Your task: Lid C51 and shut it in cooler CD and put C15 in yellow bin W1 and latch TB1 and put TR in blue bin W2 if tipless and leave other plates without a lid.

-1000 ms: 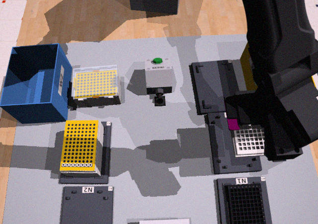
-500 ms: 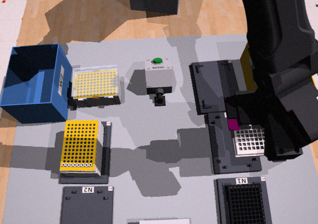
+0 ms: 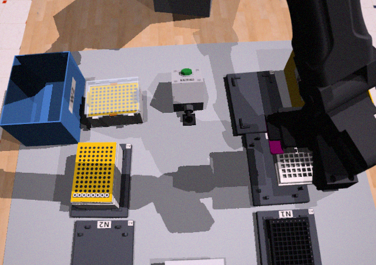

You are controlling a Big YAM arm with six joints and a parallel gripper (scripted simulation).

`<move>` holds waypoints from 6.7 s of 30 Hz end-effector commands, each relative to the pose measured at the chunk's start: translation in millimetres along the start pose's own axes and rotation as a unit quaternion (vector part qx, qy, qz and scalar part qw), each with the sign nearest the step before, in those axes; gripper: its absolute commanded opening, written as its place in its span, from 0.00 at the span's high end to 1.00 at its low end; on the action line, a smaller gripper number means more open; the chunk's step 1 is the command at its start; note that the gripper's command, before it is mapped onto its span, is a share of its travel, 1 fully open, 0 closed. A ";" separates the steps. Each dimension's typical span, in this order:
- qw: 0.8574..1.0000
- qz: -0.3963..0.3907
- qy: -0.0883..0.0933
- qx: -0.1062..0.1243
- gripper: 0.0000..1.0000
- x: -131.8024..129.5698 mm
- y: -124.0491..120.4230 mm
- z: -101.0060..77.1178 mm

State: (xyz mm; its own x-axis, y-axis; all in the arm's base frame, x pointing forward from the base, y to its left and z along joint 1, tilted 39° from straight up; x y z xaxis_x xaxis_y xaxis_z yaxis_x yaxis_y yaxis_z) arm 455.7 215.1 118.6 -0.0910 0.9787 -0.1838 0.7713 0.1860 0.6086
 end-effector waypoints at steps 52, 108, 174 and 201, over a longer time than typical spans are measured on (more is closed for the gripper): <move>1.000 -0.008 0.005 -0.001 1.00 84.0 -88.4 -2.8; 1.000 0.009 0.011 -0.012 1.00 155.3 -149.5 -9.2; 1.000 0.009 0.011 -0.012 0.00 155.4 -149.6 -9.2; 1.000 0.009 0.011 -0.012 0.00 155.4 -149.6 -9.2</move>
State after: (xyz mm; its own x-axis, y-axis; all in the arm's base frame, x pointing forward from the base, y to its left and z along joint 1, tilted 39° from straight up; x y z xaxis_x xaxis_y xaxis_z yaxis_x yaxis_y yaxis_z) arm 315.7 329.4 -7.6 -0.1022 0.9752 -0.1966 0.7756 0.2018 0.5981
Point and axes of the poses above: the point where the finger pads meet when closed, its own z axis out along the fingers, its own x axis across the jaws, y = z × x, the point moved 7 cm from there along -z, back along the fingers, and after that the axes turned 6 degrees about -z, right-handed, at the moved point
